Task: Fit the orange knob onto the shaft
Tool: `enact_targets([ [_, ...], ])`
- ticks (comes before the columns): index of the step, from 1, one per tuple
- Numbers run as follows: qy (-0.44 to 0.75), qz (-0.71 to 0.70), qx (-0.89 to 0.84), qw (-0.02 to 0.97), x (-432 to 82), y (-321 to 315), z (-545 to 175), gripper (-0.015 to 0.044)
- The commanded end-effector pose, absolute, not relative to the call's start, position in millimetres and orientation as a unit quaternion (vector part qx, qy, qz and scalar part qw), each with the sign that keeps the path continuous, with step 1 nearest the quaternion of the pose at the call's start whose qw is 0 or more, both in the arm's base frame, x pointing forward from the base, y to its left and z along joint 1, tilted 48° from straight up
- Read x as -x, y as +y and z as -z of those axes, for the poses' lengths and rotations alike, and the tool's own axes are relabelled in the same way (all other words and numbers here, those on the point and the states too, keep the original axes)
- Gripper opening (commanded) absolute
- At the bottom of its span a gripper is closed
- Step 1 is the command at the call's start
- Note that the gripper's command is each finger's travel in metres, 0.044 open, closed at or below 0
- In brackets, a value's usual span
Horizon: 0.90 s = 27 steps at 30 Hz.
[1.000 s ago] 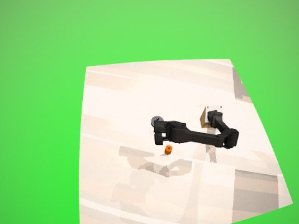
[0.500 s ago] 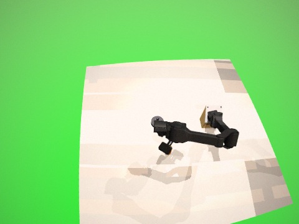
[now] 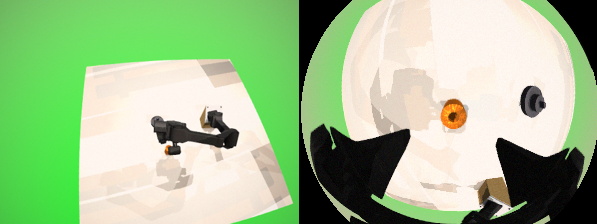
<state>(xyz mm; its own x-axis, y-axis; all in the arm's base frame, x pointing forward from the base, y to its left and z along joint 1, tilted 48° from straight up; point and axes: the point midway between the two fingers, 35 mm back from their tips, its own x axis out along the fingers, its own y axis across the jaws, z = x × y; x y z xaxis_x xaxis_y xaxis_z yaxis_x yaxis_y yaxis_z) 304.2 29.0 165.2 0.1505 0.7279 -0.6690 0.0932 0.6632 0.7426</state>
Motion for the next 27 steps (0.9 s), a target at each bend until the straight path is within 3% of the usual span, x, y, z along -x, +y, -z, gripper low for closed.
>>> enact_targets([
  [1, 0.603, -0.245, -0.327, 0.685, -304.5, 29.5, -165.8, 0.0440],
  [27, 0.603, -0.245, -0.327, 0.685, -315.8, 76.9, -122.3, 0.0440],
])
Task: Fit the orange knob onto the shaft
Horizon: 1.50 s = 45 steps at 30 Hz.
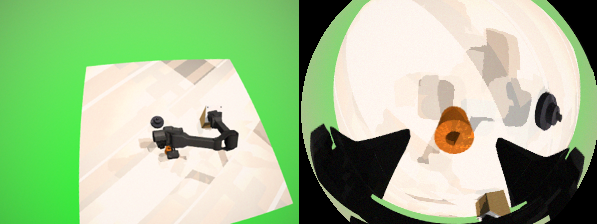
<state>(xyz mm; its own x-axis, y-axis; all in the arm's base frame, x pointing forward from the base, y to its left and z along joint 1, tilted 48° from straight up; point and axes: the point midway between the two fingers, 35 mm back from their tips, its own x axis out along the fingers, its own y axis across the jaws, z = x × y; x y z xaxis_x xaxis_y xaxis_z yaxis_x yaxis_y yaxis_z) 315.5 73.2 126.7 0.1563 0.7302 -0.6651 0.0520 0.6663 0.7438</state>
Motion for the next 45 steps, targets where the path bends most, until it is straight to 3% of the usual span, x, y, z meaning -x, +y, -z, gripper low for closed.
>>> enact_targets([
  [1, 0.603, -0.245, -0.327, 0.685, -316.2, 78.0, -121.2, 0.0440],
  [33, 0.601, -0.247, -0.329, 0.685, -321.9, 114.5, -90.1, 0.0440],
  [43, 0.601, -0.247, -0.329, 0.685, -321.9, 114.5, -90.1, 0.0177],
  [45, 0.601, -0.247, -0.329, 0.685, -321.9, 114.5, -90.1, 0.0164],
])
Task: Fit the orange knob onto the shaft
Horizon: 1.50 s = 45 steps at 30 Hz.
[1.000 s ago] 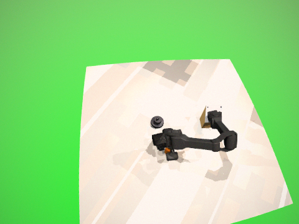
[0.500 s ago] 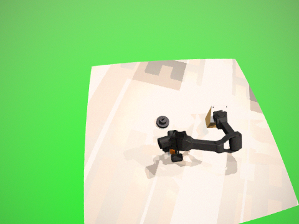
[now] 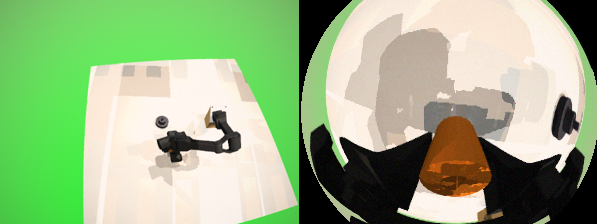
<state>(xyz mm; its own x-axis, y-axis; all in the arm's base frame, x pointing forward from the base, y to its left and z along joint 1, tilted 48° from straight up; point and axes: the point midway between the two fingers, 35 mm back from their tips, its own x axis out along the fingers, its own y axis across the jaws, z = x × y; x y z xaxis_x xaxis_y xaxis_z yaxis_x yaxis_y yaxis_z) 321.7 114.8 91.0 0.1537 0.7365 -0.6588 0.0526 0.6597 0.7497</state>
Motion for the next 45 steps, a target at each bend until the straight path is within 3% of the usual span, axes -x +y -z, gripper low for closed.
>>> enact_targets([
  [1, 0.601, -0.247, -0.329, 0.685, -321.9, 114.5, -90.1, 0.0157],
  [4, 0.601, -0.247, -0.329, 0.685, -321.9, 114.5, -90.1, 0.0137],
  [10, 0.603, -0.243, -0.325, 0.687, -322.9, 96.5, -100.4, 0.0000],
  [30, 0.604, -0.244, -0.327, 0.685, -298.1, 6.2, -173.5, 0.0000],
  [45, 0.605, -0.239, -0.332, 0.683, -311.0, -11.3, -148.7, 0.0000],
])
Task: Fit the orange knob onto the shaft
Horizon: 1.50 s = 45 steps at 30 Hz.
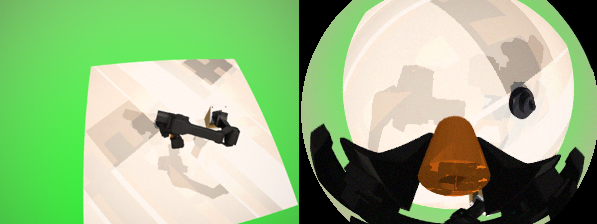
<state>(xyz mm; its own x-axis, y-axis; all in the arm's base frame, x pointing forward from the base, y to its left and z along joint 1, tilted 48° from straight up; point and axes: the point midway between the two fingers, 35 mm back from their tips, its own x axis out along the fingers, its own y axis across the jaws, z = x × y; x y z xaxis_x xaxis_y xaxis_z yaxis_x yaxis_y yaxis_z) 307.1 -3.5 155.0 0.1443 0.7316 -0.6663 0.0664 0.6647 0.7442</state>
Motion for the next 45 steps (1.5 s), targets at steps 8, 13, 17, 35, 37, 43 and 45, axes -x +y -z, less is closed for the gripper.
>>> enact_targets([
  [8, 0.608, -0.227, -0.352, 0.674, -318.4, -23.8, -127.3, 0.0000],
  [13, 0.608, -0.228, -0.349, 0.676, -322.9, -32.0, -114.3, 0.0000],
  [17, 0.607, -0.229, -0.346, 0.677, -326.0, -38.5, -103.4, 0.0000],
  [35, 0.606, -0.235, -0.335, 0.683, -334.6, -66.8, -52.5, 0.0000],
  [37, 0.605, -0.235, -0.334, 0.683, -335.0, -69.7, -46.7, 0.0000],
  [43, 0.605, -0.238, -0.330, 0.685, -335.5, -78.4, -28.9, 0.0000],
  [45, 0.604, -0.239, -0.329, 0.685, -335.4, -81.2, -22.9, 0.0000],
])
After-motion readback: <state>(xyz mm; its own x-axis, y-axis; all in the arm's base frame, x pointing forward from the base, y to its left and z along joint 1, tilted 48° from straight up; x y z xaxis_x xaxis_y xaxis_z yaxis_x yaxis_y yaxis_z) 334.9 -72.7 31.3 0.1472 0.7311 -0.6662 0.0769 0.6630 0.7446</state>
